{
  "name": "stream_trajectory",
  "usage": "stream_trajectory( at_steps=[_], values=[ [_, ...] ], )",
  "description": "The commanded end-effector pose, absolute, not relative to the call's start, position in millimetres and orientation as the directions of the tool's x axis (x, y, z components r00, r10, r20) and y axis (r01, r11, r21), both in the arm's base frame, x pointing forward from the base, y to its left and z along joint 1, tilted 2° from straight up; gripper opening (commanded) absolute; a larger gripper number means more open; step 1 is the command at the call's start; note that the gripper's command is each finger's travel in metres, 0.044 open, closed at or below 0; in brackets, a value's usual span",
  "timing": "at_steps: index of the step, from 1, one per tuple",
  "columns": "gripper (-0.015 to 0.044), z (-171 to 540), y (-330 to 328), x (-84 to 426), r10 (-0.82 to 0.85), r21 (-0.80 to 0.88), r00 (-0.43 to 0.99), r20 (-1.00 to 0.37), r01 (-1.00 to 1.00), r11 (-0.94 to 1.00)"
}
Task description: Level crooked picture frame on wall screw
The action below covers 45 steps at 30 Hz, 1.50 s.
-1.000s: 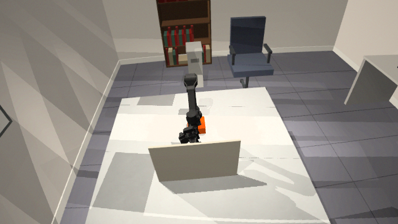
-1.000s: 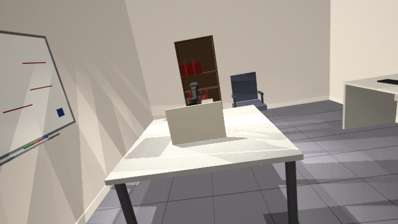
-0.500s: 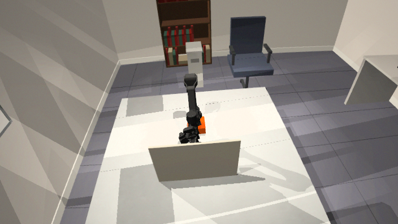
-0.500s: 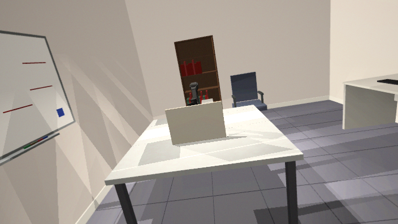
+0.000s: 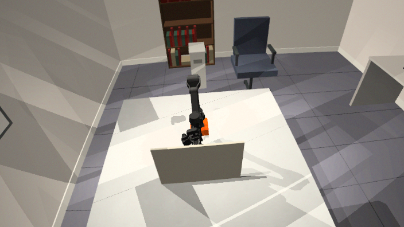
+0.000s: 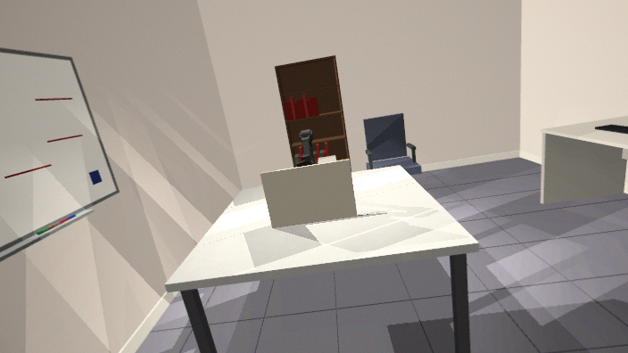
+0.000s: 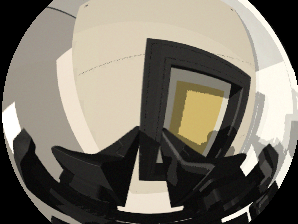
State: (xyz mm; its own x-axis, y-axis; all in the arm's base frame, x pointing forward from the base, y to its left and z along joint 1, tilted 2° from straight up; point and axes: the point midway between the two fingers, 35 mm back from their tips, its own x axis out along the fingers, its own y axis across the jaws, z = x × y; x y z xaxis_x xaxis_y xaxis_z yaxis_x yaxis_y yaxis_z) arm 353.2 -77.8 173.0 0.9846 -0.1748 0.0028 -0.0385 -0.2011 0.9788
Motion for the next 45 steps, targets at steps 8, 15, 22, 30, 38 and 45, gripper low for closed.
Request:
stream_trajectory(
  at_steps=[8, 15, 22, 30, 38, 45],
  values=[
    [0.0000, 172.7, -77.6, 353.2, -0.175, 0.989, 0.984, 0.002, -0.028, -0.143],
    [0.0000, 172.8, -77.5, 353.2, -0.175, 0.994, 0.984, 0.002, -0.021, -0.107],
    [0.0000, 172.9, -77.4, 353.3, -0.176, 0.997, 0.984, 0.002, -0.015, -0.071],
    [0.0000, 173.0, -77.3, 353.3, -0.176, 1.000, 0.984, 0.002, -0.006, -0.025],
    [0.0000, 173.0, -77.2, 353.3, -0.176, 1.000, 0.984, 0.002, 0.002, 0.022],
    [0.0000, 173.1, -77.1, 353.4, -0.176, 0.999, 0.984, 0.002, 0.007, 0.053]
  ],
)
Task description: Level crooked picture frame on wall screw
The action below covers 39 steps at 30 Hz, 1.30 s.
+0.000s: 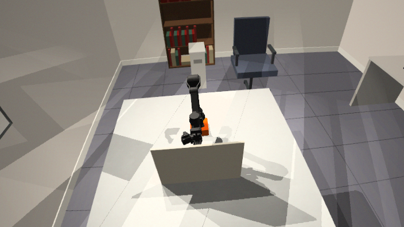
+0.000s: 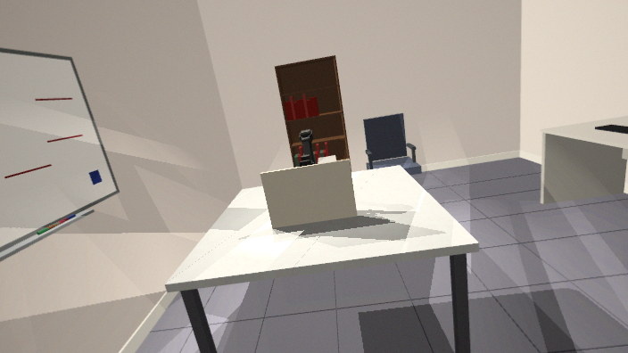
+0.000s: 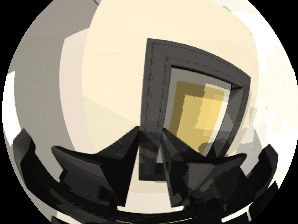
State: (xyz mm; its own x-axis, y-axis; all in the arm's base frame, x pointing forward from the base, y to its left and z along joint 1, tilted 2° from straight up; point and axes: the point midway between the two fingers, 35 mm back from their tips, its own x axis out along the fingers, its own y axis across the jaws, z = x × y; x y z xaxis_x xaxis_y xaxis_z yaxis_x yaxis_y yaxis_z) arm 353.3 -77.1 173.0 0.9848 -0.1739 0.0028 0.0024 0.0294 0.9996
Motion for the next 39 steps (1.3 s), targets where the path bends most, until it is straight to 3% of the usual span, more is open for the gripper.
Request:
stream_trajectory(
  at_steps=[1, 2, 12, 17, 32, 39],
  values=[
    [0.0000, 173, -77, 353, -0.176, 0.999, 0.984, 0.002, 0.007, 0.053],
    [0.0000, 173, -77, 353, -0.176, 0.999, 0.984, 0.002, 0.007, 0.053],
    [0.0260, 173, -77, 353, -0.174, 0.999, 0.985, 0.003, 0.004, 0.036],
    [0.0260, 175, -76, 349, -0.174, 1.000, 0.985, 0.003, 0.002, 0.024],
    [0.0260, 172, -60, 258, -0.177, 0.970, 0.984, -0.002, -0.041, -0.239],
    [0.0260, 177, -64, 258, -0.179, 0.973, 0.984, 0.003, -0.045, -0.227]
  ],
)
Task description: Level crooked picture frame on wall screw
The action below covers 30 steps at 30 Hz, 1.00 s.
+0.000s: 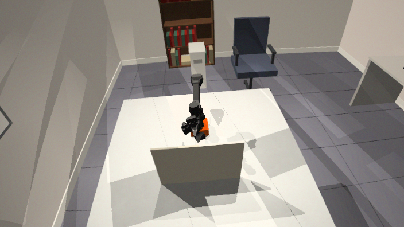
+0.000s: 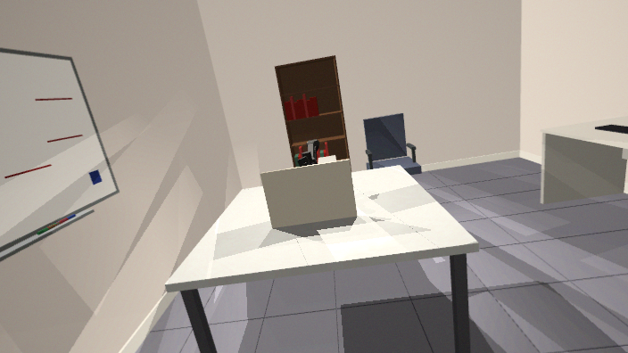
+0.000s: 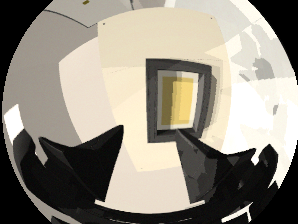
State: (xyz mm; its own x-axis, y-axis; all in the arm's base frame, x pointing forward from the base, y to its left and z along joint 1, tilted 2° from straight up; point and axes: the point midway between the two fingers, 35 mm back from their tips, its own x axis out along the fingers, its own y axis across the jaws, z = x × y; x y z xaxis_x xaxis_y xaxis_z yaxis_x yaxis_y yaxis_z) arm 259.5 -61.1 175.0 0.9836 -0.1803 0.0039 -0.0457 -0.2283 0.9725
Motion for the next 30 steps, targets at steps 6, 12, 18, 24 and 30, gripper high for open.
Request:
stream_trajectory(
  at_steps=[6, 12, 18, 24, 30],
  values=[
    [0.0260, 191, -82, 232, -0.156, 0.967, 0.988, -0.001, -0.039, -0.251],
    [0.0260, 201, -83, 199, -0.133, 0.960, 0.991, -0.005, -0.033, -0.278],
    [0.0260, 206, -69, 171, -0.110, 0.951, 0.994, -0.006, -0.028, -0.307],
    [0.0260, 207, -66, 168, -0.108, 0.950, 0.994, -0.006, -0.028, -0.310],
    [0.0260, 206, -67, 168, -0.105, 0.962, 0.994, -0.003, -0.026, -0.271]
  ],
)
